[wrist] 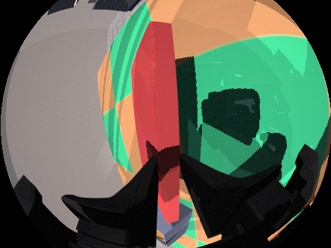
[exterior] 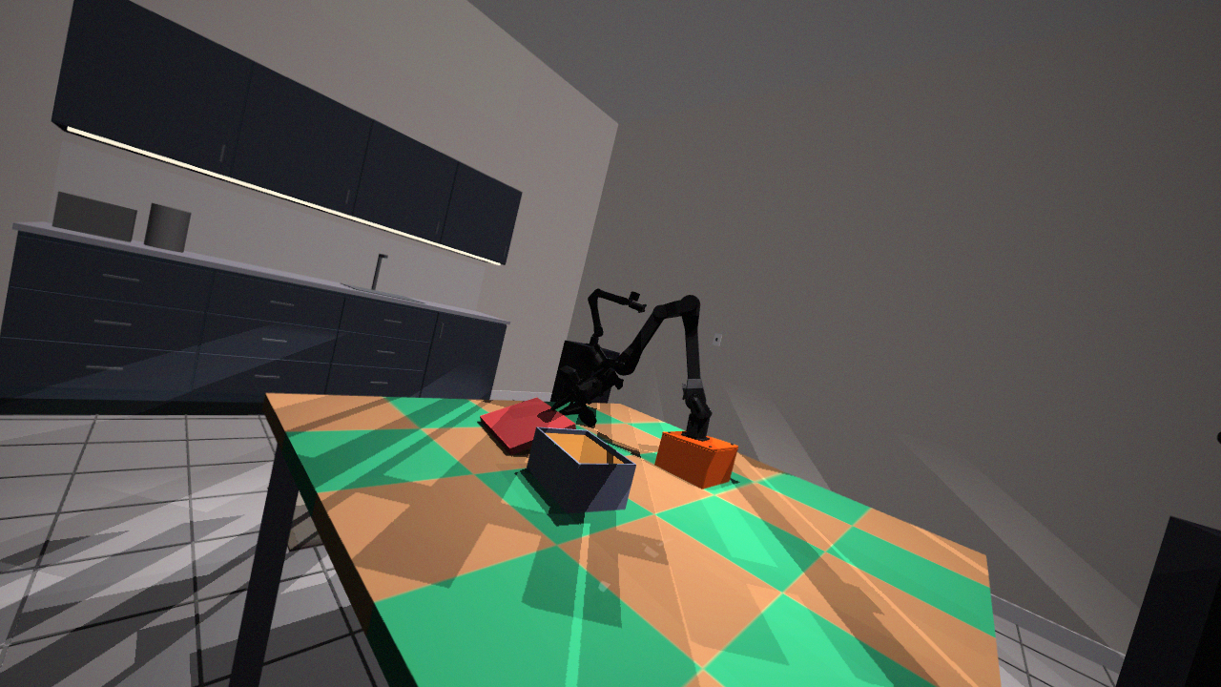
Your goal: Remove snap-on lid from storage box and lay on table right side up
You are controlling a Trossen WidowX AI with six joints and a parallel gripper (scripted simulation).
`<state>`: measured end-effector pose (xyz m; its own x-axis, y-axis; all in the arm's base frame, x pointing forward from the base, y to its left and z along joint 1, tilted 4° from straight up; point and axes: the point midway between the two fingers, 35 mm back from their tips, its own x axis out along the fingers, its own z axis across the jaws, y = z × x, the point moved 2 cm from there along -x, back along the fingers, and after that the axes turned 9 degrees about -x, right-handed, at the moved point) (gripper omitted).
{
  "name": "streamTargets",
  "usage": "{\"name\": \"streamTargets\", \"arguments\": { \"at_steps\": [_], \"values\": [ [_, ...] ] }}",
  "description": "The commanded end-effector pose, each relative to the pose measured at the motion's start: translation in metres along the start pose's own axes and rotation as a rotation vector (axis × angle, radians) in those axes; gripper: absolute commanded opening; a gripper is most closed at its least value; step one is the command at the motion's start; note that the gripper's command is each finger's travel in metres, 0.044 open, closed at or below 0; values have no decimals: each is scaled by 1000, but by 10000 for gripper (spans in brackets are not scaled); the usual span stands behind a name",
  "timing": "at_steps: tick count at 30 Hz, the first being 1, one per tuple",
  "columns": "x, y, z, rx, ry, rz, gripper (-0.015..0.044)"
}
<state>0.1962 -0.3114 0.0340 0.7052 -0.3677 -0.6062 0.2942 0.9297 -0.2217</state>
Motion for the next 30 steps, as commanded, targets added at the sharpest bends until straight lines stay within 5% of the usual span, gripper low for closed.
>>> {"name": "streamTargets", "arguments": {
  "at_steps": [1,11,21,30],
  "values": [
    [4,5,-9,10,18,9,0],
    [9,6,-15,10,18,9,0],
    [5,1,-6,10,18,9,262],
    [-5,3,-15,10,19,9,440]
  ]
}}
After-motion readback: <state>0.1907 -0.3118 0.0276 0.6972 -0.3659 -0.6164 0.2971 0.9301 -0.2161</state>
